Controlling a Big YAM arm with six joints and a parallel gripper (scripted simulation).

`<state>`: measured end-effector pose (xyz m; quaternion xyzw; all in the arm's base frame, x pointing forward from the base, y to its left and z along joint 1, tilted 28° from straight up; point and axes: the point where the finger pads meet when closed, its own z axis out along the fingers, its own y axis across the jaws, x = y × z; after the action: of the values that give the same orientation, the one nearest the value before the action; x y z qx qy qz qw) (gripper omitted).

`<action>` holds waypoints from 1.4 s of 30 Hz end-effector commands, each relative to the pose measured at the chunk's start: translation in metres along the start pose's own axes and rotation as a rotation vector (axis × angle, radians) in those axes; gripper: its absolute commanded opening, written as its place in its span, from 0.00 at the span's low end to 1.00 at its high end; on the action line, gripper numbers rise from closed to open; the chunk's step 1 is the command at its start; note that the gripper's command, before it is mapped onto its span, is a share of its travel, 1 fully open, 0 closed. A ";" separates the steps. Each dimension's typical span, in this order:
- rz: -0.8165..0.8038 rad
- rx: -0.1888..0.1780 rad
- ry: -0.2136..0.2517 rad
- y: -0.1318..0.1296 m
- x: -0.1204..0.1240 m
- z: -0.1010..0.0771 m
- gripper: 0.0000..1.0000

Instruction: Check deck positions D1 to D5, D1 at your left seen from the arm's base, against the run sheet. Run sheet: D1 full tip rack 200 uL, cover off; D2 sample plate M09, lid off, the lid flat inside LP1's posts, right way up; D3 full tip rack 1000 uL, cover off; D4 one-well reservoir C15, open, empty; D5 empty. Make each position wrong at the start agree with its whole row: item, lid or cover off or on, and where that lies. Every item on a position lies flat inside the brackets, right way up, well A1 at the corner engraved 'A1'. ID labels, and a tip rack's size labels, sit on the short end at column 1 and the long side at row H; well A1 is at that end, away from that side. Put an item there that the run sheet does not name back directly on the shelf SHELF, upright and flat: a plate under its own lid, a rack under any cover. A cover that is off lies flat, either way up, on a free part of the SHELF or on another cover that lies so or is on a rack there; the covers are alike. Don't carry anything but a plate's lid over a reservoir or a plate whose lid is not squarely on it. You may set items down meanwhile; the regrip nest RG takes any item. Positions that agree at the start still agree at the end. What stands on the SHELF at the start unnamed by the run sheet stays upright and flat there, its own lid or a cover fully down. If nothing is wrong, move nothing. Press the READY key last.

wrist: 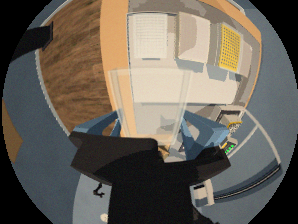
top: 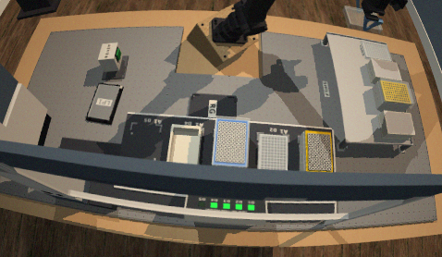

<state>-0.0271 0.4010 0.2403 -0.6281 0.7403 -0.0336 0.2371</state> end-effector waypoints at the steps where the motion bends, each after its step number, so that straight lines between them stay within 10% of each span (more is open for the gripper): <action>1: 0.019 -0.036 -0.075 0.004 -0.019 -0.028 0.00; 32: 0.020 -0.035 -0.074 0.004 -0.019 -0.027 0.00; 35: 0.007 -0.008 -0.019 -0.001 -0.006 0.003 0.00; 42: 0.006 -0.011 -0.023 -0.001 -0.007 0.012 0.00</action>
<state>-0.0209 0.4034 0.2274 -0.6267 0.7417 -0.0362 0.2364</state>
